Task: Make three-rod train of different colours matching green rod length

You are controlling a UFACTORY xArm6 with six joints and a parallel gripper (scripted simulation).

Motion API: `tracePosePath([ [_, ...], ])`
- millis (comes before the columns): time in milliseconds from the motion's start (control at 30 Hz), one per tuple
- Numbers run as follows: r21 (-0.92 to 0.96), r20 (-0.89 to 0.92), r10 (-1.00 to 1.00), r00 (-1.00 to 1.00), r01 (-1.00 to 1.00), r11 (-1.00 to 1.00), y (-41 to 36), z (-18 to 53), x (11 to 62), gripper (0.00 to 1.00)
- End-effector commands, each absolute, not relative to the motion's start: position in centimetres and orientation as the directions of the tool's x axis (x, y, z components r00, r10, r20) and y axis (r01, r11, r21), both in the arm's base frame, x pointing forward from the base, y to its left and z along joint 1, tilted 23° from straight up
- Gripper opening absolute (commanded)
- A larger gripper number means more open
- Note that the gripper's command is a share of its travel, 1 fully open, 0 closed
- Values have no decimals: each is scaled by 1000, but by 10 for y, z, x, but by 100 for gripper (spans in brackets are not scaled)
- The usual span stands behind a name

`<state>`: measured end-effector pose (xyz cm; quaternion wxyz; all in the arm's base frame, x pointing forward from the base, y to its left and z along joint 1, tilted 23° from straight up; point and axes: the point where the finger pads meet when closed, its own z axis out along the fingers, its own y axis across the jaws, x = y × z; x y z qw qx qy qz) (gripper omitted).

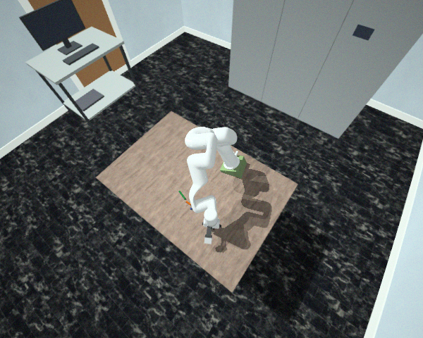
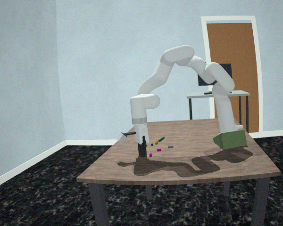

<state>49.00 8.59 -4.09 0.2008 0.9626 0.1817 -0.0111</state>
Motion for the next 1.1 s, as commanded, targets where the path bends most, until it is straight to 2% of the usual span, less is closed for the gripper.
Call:
tracePosePath([
  [0,383,-90,347,934,354,-854,87,-39,491,24],
  [33,383,-90,347,934,354,-854,87,-39,491,4],
  [1067,383,-90,347,934,354,-854,87,-39,491,4],
])
